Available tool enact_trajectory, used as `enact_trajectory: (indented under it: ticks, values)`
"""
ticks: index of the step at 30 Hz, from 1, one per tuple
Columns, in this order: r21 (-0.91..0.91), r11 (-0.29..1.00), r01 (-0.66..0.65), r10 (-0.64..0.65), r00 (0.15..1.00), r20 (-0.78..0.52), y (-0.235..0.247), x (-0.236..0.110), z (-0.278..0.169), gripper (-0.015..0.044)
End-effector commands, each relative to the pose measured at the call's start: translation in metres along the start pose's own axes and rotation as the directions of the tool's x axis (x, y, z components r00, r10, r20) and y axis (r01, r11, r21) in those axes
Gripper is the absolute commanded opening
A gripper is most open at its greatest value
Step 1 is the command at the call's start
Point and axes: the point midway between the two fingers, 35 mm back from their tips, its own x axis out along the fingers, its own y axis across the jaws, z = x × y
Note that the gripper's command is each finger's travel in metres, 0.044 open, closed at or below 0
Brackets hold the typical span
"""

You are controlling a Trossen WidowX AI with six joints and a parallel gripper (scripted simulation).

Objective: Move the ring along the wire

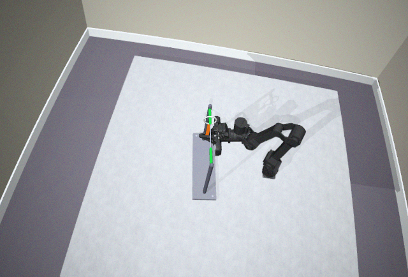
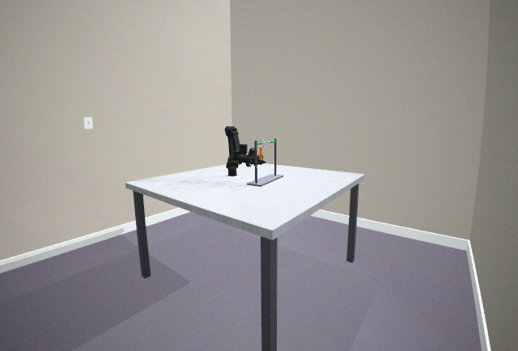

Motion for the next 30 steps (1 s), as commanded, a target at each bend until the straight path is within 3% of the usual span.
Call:
enact_trajectory:
  ticks: [1,30]
  values:
    - [0.003,1.000,-0.003,0.003,1.000,-0.001,0.000,0.000,0.000,-0.0150]
    - [0.005,1.000,-0.005,0.005,1.000,0.002,0.023,0.000,0.000,-0.0150]
